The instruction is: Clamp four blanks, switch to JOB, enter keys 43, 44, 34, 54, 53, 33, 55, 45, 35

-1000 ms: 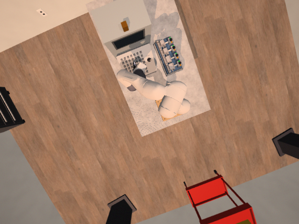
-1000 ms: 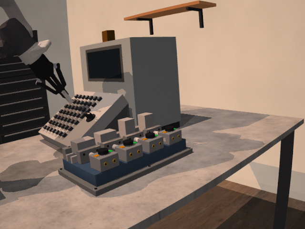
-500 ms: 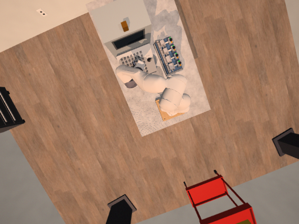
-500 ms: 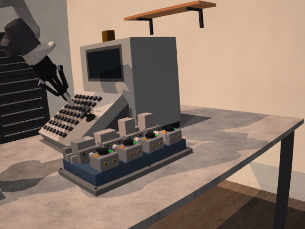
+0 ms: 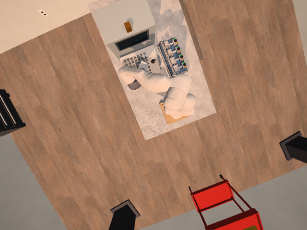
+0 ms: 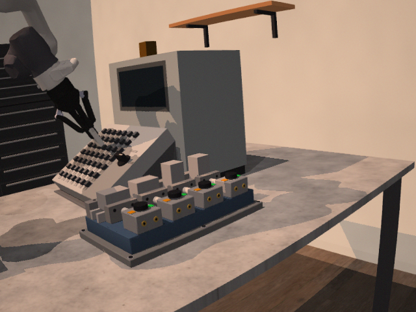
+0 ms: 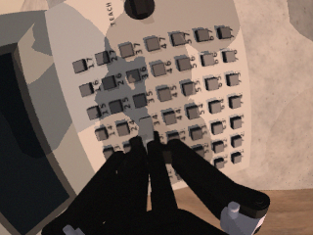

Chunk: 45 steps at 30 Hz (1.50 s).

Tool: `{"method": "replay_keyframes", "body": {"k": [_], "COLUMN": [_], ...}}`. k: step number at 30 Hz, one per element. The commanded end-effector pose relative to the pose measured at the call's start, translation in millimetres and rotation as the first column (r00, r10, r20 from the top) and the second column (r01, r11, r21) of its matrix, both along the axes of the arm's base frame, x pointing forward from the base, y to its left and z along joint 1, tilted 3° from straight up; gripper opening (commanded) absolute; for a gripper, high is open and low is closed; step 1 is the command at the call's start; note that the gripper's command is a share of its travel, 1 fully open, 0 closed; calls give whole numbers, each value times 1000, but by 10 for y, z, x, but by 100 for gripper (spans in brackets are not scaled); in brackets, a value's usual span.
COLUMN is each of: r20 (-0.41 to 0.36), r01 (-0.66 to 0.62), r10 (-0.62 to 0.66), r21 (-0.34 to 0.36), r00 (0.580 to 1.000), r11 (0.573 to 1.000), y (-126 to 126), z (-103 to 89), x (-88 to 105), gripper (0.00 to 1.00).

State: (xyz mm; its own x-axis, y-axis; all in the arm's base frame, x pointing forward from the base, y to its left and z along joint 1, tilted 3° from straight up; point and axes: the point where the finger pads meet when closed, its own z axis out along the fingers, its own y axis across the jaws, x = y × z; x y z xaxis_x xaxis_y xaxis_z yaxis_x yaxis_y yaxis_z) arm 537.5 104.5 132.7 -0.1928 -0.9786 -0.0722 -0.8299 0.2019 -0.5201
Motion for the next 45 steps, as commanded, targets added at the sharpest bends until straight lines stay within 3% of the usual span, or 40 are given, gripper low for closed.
{"method": "replay_keyframes", "body": {"k": [1, 45], "r20": [2, 0], "r01": [-10, -11], "r10": [10, 11], "r21": [-14, -14], "r00": [1000, 1000], "r11": [1000, 1000], "y": [-15, -20], "z": [15, -94], "x": [13, 75], "gripper": [0, 0]}}
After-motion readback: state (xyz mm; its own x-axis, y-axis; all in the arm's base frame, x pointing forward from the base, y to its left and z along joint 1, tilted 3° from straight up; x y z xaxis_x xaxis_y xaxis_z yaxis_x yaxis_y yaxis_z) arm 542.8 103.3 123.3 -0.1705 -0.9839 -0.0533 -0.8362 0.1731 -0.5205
